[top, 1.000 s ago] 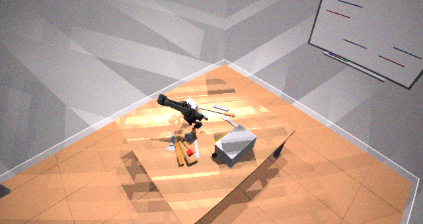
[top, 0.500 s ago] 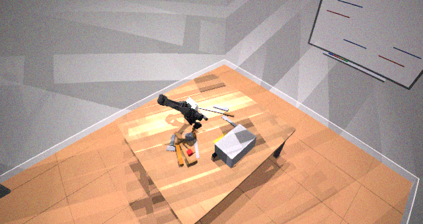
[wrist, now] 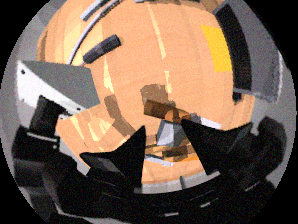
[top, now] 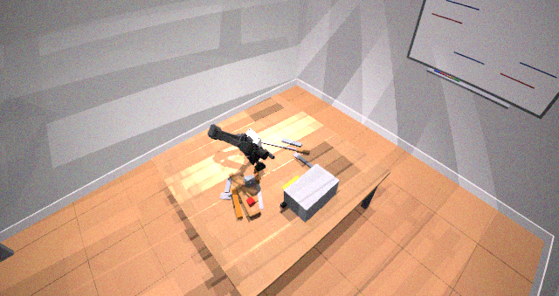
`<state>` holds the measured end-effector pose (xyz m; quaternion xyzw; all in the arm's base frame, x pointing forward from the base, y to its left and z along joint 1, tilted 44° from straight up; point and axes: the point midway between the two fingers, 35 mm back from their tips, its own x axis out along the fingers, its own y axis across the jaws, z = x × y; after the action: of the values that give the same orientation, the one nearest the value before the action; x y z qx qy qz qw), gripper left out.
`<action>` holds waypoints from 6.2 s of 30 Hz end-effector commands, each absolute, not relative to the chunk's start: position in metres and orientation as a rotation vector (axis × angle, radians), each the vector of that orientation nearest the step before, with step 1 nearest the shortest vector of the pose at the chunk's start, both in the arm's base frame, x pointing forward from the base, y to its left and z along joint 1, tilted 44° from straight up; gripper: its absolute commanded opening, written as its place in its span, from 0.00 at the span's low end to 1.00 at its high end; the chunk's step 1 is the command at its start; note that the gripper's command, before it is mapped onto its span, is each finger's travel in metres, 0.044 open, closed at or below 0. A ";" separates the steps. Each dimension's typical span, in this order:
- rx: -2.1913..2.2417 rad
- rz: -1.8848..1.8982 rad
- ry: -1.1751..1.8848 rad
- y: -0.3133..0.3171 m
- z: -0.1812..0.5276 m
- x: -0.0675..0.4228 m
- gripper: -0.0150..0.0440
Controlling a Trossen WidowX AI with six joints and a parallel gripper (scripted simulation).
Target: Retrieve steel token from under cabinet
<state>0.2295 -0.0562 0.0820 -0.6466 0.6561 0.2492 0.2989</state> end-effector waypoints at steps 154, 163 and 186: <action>-0.813 -0.402 1.564 -0.056 0.083 0.230 0.71; -0.759 -0.455 1.542 -0.056 0.083 0.230 0.71; -0.618 -0.586 1.478 -0.056 0.083 0.230 0.71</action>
<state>0.2296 -0.0565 0.0823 -0.2819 0.6549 -0.2524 0.6542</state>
